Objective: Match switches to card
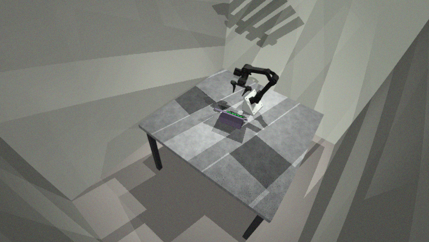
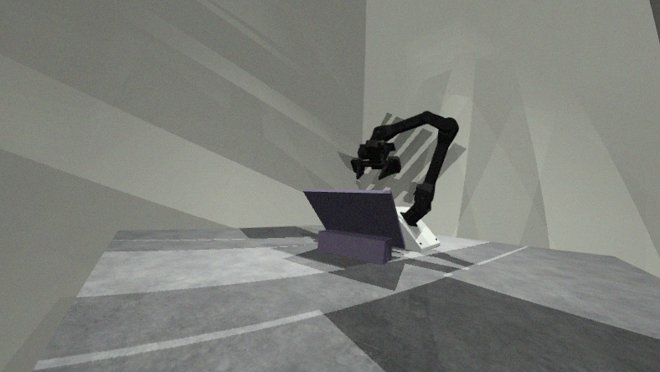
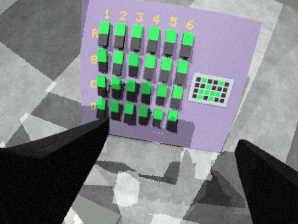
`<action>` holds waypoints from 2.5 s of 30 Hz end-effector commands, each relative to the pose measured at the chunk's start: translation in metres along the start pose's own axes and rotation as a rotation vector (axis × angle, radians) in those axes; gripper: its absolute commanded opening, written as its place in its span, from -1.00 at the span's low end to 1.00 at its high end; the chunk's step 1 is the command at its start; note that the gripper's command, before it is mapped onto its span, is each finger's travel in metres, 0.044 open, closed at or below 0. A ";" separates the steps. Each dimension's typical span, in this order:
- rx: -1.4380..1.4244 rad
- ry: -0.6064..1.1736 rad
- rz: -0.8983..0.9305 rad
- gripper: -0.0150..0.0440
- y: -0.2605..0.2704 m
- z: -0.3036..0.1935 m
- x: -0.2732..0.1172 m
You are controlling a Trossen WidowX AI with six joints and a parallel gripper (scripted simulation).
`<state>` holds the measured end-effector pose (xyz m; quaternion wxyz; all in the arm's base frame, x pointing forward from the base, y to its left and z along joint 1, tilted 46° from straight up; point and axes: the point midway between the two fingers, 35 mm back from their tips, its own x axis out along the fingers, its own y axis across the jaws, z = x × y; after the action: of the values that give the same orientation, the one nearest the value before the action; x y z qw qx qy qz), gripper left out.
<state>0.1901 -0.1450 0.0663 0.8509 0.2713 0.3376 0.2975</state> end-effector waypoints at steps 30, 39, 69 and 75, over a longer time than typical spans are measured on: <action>0.025 -0.005 0.031 -0.49 0.085 0.046 0.135; 0.026 -0.007 0.032 -0.49 0.086 0.046 0.145; 0.025 -0.007 0.032 -0.49 0.087 0.045 0.159; 0.025 -0.007 0.032 -0.49 0.087 0.045 0.160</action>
<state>0.2901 0.0118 0.0870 0.8437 0.2871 0.3325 0.3084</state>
